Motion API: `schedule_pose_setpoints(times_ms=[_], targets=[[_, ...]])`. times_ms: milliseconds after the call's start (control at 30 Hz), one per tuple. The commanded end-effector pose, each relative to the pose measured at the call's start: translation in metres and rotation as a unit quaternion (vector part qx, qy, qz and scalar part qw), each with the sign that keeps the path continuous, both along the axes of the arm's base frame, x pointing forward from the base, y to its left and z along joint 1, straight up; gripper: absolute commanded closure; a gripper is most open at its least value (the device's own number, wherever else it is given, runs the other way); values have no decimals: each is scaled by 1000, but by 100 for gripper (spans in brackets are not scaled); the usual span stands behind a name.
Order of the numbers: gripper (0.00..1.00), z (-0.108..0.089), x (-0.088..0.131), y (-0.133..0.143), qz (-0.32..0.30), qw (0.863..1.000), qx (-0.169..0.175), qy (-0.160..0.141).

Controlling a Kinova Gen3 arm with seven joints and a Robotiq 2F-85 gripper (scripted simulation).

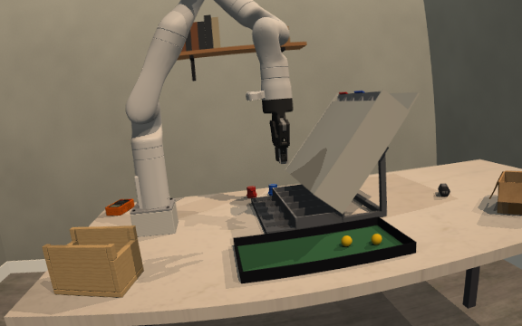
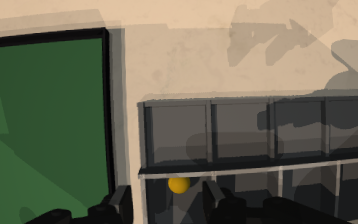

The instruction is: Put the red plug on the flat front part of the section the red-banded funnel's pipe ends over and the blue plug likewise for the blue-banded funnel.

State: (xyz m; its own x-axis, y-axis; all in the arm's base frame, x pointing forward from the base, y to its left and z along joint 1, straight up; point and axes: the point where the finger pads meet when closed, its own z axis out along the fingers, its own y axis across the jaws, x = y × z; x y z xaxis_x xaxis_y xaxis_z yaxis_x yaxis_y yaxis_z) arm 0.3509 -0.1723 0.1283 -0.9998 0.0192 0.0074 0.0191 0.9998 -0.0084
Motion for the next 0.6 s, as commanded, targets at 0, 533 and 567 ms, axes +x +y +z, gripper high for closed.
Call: schedule_pose_setpoints(times_ms=[0,533,567], targets=[[50,-2,2,-5,-4,1000,0,-2],[50,-31,72,-131,-3,1000,0,1],[50,-31,72,-131,-3,1000,0,1]])
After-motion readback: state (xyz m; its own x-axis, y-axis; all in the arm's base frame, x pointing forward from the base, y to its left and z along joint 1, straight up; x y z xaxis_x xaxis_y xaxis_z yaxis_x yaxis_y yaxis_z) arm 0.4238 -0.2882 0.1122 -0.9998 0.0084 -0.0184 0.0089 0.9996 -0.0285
